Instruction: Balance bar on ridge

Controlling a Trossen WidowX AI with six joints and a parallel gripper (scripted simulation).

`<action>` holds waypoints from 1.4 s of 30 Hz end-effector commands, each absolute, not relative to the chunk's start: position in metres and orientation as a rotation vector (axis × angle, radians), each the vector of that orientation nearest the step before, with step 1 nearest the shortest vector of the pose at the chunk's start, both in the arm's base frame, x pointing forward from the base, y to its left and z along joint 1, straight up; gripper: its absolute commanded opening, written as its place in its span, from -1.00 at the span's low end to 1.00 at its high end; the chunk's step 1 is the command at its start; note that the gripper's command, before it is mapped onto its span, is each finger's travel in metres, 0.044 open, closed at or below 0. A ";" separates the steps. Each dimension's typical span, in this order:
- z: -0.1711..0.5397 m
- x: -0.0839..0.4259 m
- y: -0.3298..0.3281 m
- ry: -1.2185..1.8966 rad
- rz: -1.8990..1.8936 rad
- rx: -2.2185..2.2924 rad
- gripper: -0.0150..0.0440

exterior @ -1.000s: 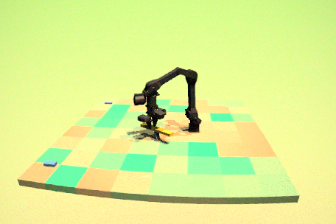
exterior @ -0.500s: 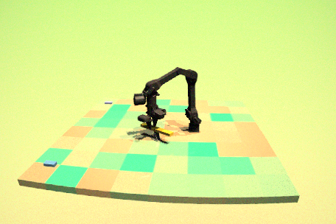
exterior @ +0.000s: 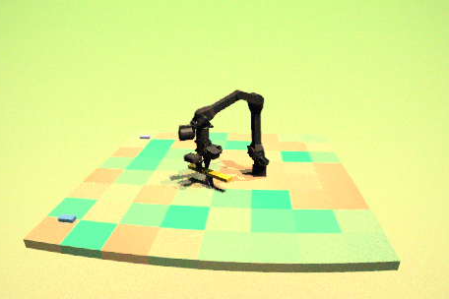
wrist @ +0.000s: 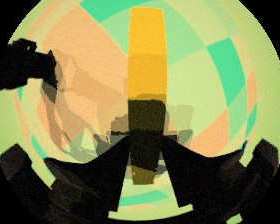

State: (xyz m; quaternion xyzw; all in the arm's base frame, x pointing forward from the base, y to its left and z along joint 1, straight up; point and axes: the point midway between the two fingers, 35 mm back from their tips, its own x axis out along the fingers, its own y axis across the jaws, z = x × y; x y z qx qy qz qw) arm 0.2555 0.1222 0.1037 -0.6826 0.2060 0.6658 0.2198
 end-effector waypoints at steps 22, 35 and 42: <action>0.104 0.255 0.122 0.570 1.842 -1.888 0.14; 0.104 0.255 0.122 0.570 1.842 -1.888 0.49; 0.104 0.255 0.122 0.570 1.842 -1.888 1.00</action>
